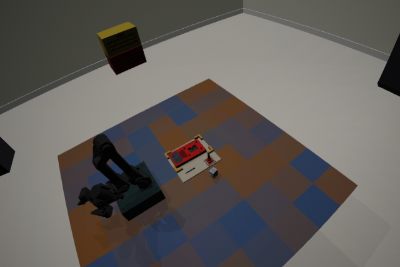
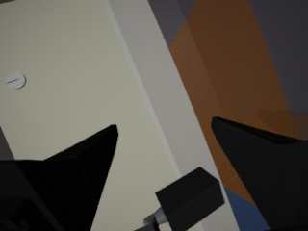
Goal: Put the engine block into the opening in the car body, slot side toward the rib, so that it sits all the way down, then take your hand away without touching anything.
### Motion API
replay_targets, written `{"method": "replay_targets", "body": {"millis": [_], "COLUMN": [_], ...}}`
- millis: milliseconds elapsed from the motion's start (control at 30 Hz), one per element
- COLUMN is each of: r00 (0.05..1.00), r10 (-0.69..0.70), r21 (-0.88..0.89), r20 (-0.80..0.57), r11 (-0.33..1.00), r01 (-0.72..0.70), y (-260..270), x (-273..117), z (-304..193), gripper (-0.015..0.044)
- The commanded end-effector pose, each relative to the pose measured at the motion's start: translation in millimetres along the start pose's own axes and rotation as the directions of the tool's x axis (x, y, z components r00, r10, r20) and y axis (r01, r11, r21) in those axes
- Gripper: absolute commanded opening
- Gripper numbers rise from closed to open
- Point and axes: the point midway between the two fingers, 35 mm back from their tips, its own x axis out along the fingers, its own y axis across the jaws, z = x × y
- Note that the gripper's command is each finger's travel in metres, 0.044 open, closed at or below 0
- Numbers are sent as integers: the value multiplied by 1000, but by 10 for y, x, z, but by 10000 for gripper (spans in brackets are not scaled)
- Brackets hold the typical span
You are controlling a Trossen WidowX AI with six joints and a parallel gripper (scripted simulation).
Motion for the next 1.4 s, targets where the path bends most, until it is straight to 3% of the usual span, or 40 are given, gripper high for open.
{"method": "replay_targets", "body": {"millis": [0,333,667,1000,1367], "r00": [1000,977,897,751,526], "r10": [-4,-206,-425,-630,-813], "r21": [-4,-231,-425,-562,-656], "r20": [1,55,125,195,248], "r11": [1000,949,794,556,259], "r01": [4,213,435,612,709], "y": [-4,-186,-245,-147,141], "x": [8,406,659,690,439], "z": [-3,-118,-172,-171,-139], "gripper": [426,440,440,440,440]}}
